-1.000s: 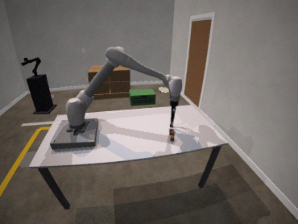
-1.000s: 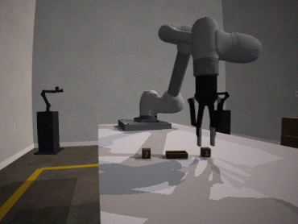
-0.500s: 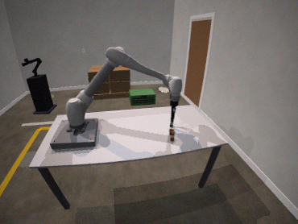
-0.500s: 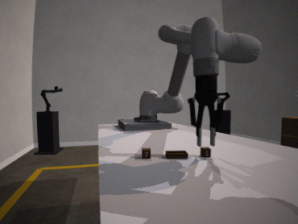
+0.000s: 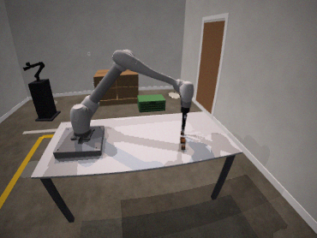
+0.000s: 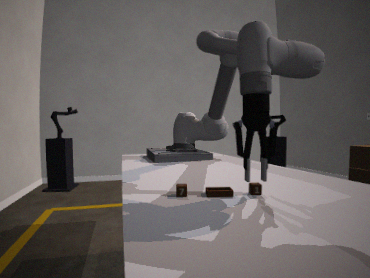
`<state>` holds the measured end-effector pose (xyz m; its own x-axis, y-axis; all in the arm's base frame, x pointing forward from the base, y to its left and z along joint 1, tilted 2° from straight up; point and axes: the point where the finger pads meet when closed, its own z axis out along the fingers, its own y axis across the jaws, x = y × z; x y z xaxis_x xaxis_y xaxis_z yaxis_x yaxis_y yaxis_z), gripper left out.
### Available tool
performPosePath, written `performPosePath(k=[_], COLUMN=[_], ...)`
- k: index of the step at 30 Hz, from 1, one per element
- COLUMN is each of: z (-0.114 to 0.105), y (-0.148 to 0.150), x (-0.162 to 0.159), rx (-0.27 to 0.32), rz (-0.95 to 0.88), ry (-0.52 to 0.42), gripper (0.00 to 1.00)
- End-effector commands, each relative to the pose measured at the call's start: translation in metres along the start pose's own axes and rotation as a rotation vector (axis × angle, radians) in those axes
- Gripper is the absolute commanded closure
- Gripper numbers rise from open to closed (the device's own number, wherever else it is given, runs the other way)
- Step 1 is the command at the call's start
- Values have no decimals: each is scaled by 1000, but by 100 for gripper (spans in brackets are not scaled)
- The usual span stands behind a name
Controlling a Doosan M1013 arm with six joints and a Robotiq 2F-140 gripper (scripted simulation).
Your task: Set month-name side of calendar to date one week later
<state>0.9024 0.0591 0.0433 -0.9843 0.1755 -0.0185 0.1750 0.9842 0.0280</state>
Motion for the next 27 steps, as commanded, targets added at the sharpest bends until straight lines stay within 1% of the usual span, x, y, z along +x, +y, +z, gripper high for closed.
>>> performPosePath(k=[1, 8, 18, 27], z=[0, 2, 18, 26], y=[0, 0, 0, 0], x=[0, 0, 0, 0], rx=[0, 0, 0, 0], rz=[0, 0, 0, 0], ry=[0, 0, 0, 0], gripper=[65, 65, 65, 65])
